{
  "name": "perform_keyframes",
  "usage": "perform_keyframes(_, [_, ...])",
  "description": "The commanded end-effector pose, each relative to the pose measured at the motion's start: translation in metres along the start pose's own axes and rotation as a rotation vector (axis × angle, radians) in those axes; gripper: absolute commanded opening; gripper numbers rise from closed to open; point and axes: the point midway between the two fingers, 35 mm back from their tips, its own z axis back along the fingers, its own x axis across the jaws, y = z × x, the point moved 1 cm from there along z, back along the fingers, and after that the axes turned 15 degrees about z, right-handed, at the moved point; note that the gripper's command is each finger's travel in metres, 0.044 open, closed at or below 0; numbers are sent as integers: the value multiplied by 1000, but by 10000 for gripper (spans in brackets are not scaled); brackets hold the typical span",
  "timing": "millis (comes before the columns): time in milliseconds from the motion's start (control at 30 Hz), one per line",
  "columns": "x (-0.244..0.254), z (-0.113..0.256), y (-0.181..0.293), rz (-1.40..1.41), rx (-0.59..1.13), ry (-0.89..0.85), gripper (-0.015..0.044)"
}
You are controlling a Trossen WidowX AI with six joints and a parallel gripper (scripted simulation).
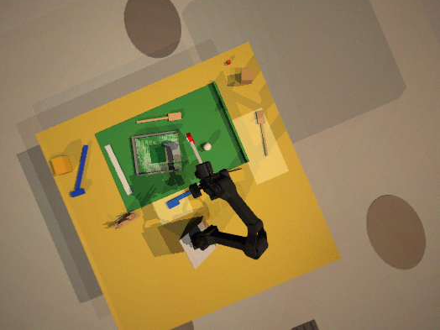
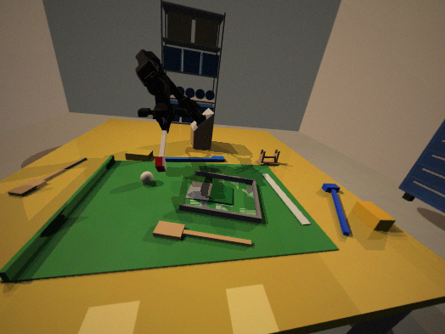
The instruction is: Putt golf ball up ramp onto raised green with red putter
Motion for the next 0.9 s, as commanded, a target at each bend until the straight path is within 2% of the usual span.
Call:
perform_keyframes(0, [-13,4,22,-111,13,29,0])
perform_keyframes(300, [-32,9,66,-317,48,83,0])
perform_keyframes(533, [-32,6,67,-322,48,83,0])
perform_keyframes(867, [-35,-25,69,-322,48,84,0])
